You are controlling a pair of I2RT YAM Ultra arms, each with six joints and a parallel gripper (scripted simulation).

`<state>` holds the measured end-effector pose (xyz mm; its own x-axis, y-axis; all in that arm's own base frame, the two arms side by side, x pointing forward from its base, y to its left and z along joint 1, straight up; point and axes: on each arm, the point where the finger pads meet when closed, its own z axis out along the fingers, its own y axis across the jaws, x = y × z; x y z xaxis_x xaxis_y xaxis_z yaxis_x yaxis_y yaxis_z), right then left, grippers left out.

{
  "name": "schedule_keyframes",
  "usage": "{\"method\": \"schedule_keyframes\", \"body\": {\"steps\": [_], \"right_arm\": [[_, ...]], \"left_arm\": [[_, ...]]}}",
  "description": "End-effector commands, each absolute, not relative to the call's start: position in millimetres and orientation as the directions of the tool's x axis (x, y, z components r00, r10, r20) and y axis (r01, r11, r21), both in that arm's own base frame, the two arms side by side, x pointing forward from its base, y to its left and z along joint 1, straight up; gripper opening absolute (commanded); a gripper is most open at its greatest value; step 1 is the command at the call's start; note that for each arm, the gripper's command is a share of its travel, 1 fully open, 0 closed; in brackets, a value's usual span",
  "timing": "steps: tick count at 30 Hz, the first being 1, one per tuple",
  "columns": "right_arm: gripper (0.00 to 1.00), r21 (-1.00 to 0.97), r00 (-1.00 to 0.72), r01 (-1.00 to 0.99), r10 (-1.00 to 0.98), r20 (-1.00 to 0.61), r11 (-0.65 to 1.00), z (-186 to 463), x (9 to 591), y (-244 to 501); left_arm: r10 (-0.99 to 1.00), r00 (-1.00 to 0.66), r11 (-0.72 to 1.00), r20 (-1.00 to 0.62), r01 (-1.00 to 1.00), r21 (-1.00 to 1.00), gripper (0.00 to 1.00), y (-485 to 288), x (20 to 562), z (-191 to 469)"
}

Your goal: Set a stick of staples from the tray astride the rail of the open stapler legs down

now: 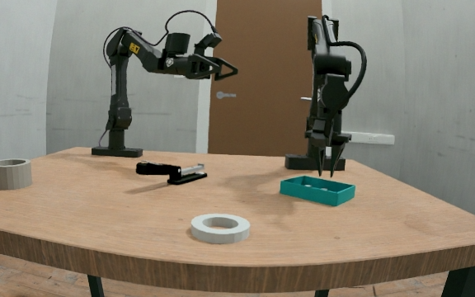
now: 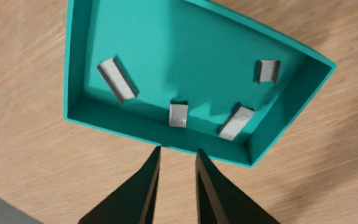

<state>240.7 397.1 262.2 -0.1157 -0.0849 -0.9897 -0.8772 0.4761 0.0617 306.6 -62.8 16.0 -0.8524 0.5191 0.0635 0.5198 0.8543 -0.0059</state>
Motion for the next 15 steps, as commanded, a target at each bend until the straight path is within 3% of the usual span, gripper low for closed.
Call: {"method": "schedule_keyframes", "body": {"steps": [1,15], "right_arm": [[1.0,0.069,-0.124,-0.874,-0.084,-0.989,0.48,265.0,238.3,394.3],[1.0,0.069,-0.124,-0.874,-0.084,-0.989,0.48,265.0,238.3,394.3]], "left_arm": [[0.507,-0.862,0.862,-0.01,0.507,0.003,0.27,-66.7,317.1,26.6],[0.502,-0.864,0.865,-0.02,0.502,0.006,0.27,-69.2,323.3,22.4]]}}
